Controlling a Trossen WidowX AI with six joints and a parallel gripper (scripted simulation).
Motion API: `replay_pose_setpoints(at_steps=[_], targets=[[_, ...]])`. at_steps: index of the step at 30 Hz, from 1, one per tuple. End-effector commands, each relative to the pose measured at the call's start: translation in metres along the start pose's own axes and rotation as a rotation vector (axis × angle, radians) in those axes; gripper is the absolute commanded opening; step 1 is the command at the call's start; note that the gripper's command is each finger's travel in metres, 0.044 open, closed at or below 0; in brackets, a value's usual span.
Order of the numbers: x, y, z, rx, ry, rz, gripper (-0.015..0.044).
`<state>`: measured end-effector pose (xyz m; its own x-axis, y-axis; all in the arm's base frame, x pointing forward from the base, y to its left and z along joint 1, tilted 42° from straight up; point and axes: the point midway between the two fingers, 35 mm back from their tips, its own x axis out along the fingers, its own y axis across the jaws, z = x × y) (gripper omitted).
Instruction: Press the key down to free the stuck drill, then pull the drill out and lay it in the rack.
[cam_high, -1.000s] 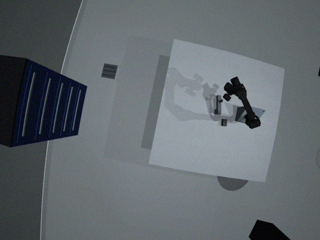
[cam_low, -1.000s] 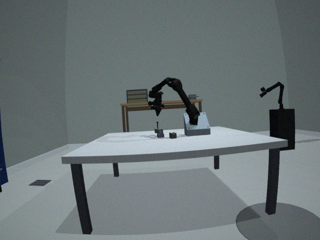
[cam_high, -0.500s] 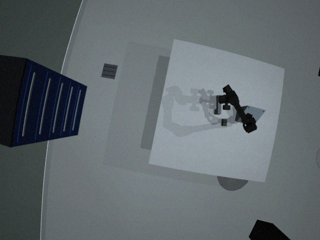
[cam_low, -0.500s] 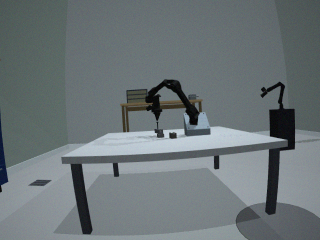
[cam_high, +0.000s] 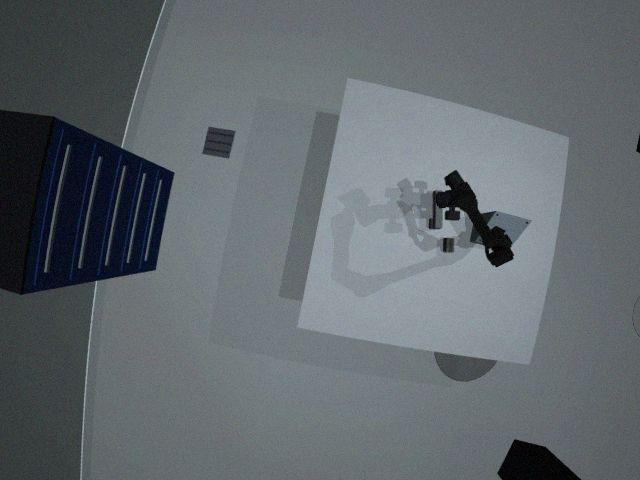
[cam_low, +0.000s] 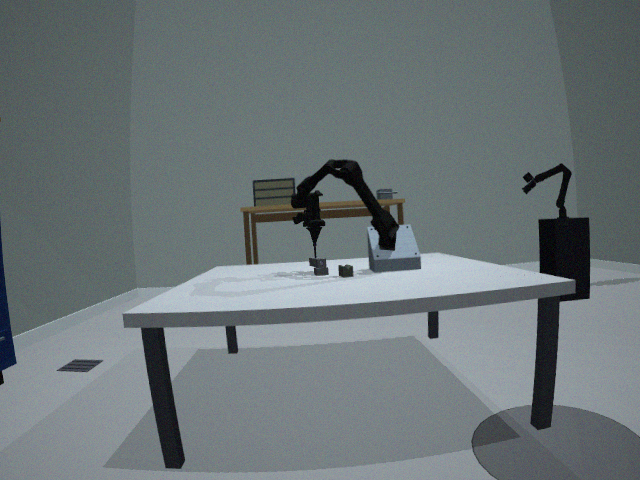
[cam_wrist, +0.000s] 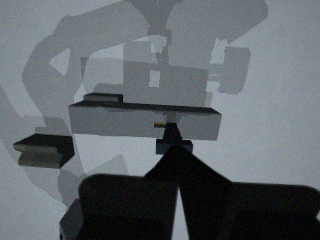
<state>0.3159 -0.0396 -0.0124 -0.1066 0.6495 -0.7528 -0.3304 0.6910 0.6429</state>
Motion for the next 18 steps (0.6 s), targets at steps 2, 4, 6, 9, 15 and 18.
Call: replay_pose_setpoints(at_steps=[2, 4, 6, 9, 15, 18], targets=[[0.0051, 0.0003, 0.0003, 0.002, 0.001, 0.006, 0.0], [0.0059, 0.0003, 0.0005, 0.002, 0.001, 0.006, 0.0], [0.0067, 0.0003, 0.0008, 0.002, 0.001, 0.006, 0.0], [0.0078, 0.0004, 0.0011, 0.002, 0.001, 0.006, 0.0], [0.0098, 0.0007, 0.0012, 0.002, 0.0, 0.006, 0.0], [0.0108, 0.0009, 0.0008, 0.002, 0.0, 0.006, 0.0]])
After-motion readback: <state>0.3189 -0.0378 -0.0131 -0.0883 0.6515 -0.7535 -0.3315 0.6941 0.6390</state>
